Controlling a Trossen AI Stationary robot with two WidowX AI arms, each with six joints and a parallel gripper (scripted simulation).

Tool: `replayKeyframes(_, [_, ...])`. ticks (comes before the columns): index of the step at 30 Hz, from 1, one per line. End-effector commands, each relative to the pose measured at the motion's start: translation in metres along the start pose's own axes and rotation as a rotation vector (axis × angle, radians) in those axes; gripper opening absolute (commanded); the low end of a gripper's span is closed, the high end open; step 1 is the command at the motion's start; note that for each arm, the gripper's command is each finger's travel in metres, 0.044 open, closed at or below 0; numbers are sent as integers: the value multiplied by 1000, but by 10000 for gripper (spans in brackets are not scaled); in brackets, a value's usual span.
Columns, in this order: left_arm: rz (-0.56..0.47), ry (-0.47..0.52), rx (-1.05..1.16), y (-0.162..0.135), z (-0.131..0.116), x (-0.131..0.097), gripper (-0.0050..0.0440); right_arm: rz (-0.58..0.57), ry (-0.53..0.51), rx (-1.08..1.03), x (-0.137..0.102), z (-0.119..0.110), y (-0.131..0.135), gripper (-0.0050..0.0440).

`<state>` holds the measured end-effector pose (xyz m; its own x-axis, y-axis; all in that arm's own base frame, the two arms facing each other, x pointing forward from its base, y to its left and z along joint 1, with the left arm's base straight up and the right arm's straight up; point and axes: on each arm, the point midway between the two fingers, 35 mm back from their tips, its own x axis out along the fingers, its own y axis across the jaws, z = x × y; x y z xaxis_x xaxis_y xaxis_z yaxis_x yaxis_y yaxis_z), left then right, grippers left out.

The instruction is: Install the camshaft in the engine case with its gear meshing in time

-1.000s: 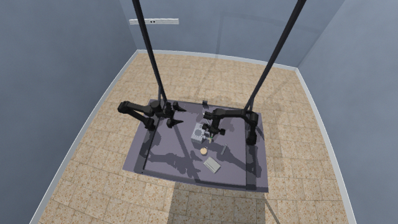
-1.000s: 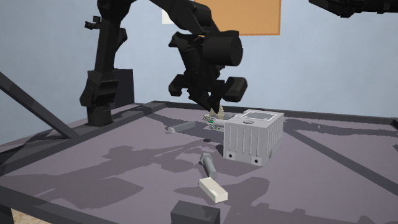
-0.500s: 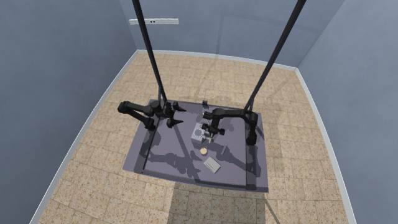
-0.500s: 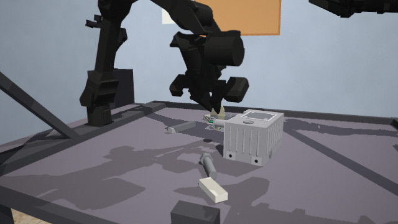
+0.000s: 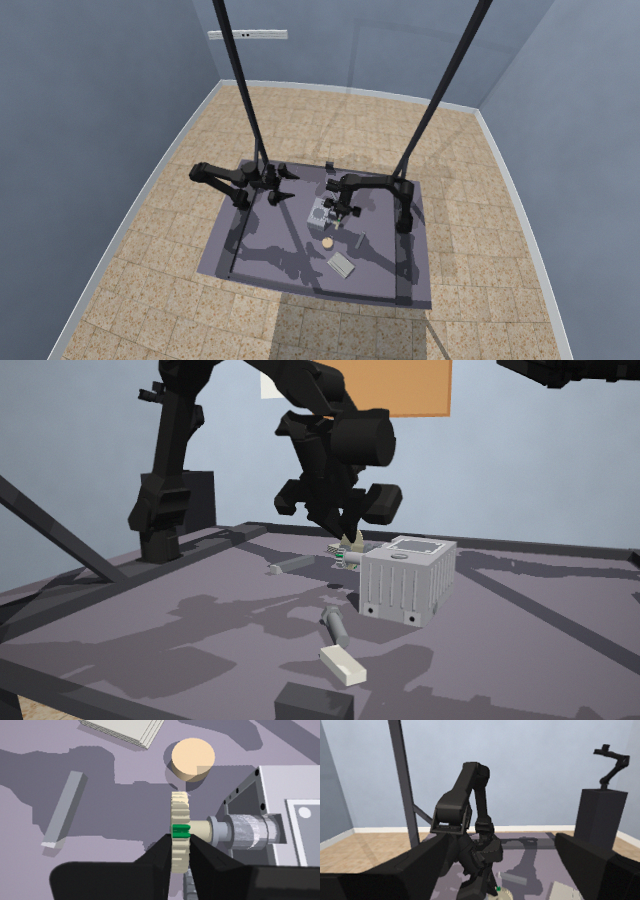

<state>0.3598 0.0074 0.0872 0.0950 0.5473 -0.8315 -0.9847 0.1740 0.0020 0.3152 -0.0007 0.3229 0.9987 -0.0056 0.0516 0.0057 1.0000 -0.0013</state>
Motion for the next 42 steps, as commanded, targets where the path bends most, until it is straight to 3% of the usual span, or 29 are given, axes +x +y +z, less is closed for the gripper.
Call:
replayKeyframes(1, [-26,0,-23,-7,7,-7,-50,1,-34,2,-1,15,-1,400])
replayKeyframes(42, [-25,-3,-19,-17,7,-7,-50,1,-34,2,-1,15,-1,400])
